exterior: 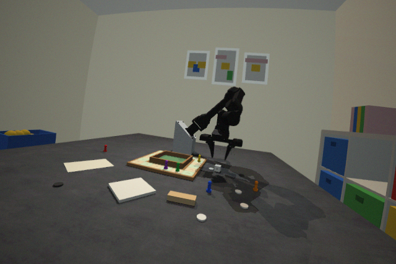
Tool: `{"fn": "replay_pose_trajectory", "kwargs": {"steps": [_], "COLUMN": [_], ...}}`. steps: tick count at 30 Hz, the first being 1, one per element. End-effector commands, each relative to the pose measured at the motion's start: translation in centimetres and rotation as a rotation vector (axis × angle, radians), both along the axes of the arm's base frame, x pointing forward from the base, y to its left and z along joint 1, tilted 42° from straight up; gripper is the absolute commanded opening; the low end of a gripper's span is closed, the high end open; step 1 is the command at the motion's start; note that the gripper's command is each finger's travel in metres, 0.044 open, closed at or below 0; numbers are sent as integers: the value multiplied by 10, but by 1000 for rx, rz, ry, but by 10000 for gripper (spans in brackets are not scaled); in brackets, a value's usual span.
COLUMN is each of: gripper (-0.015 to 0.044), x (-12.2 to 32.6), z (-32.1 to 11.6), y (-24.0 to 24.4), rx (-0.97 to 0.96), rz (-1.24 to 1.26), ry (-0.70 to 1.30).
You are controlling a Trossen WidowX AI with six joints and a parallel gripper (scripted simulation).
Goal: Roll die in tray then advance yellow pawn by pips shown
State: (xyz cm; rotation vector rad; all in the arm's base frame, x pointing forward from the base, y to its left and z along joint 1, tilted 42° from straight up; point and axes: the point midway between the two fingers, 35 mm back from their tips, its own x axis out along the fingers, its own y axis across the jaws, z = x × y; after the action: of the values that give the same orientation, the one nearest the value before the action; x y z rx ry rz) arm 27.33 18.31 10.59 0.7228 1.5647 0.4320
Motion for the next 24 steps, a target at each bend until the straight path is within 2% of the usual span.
{"fn": "replay_pose_trajectory", "kwargs": {"steps": [1,24], "gripper": [275,275], "x": [-1,-1], "z": [0,-30], "y": [1,29], "rx": [4,5], "rz": [-5,-5], "ry": [13,13]}}
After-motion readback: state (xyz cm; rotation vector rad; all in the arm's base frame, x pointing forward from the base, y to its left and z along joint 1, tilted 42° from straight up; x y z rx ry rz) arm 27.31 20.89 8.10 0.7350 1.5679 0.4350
